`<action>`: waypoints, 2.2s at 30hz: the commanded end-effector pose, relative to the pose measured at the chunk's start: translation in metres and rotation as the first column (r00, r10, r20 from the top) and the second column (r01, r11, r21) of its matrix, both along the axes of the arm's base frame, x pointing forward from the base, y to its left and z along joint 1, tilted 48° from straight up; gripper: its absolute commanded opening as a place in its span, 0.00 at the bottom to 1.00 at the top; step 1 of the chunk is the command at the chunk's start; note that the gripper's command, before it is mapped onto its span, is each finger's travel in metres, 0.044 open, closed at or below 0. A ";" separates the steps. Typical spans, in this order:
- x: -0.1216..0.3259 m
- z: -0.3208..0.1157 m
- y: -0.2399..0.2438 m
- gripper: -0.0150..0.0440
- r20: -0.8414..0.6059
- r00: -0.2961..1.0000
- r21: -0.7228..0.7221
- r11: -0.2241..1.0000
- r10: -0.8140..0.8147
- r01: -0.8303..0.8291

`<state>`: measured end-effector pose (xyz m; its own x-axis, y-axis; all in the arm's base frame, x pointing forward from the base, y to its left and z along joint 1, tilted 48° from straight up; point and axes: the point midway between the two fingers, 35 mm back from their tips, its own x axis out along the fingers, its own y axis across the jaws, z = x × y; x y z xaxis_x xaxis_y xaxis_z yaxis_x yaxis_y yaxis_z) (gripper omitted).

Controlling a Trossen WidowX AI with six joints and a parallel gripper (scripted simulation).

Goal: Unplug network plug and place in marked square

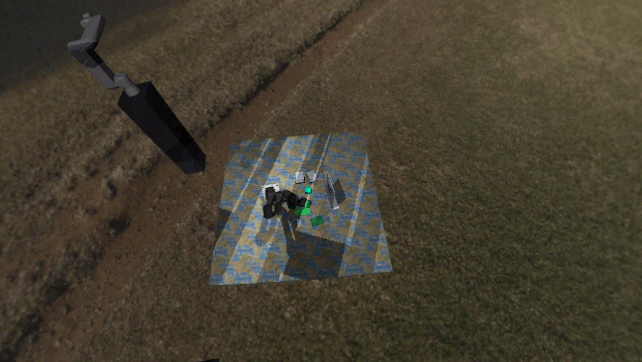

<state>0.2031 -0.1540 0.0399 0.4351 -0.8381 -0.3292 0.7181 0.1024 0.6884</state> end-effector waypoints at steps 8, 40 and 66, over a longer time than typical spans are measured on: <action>-0.001 0.002 0.005 0.52 0.001 1.000 0.003 1.000 -0.002 0.002; -0.007 0.007 0.018 0.52 -0.001 1.000 0.003 1.000 -0.004 0.004; -0.002 0.005 0.030 0.52 -0.011 1.000 0.038 0.999 -0.011 0.012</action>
